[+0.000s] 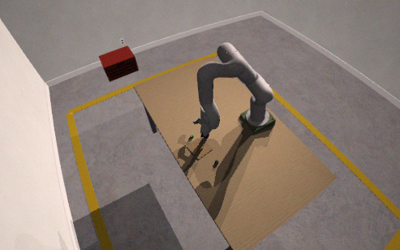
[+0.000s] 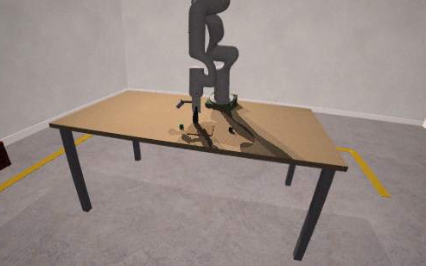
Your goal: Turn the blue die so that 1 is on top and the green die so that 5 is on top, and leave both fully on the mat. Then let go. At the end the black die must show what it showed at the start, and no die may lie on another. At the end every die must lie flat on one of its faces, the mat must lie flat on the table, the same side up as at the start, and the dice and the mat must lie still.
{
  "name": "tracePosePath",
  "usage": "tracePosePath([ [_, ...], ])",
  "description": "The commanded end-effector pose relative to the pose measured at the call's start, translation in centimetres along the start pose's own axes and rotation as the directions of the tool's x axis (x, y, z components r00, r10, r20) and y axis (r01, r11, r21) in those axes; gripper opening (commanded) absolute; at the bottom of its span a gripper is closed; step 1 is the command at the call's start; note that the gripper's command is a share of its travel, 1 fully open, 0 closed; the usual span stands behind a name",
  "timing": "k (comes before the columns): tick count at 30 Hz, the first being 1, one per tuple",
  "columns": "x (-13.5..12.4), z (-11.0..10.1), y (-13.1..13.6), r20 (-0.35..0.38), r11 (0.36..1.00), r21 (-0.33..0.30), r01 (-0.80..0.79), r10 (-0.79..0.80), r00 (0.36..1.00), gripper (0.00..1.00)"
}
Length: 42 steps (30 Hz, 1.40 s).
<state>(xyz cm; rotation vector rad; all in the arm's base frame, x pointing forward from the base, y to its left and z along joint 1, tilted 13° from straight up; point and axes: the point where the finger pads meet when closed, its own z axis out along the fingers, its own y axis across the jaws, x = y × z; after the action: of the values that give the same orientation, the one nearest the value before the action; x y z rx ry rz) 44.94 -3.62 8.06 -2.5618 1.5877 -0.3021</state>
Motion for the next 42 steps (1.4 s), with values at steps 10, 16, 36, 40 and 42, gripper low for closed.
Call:
tracePosePath([
  [10,0.0,-0.9,0.0,0.009,1.000,0.005,0.000,0.000,1.000,0.15],
  [16,0.0,-1.2,0.0,0.009,1.000,0.005,0.000,0.000,1.000,0.15],
  [36,0.1,-2.2,0.0,0.009,1.000,0.005,0.000,0.000,1.000,0.15],
  [40,0.0,-2.4,0.0,0.009,1.000,0.005,0.000,0.000,1.000,0.15],
  [42,0.0,-2.4,0.0,0.009,1.000,0.005,0.000,0.000,1.000,0.15],
])
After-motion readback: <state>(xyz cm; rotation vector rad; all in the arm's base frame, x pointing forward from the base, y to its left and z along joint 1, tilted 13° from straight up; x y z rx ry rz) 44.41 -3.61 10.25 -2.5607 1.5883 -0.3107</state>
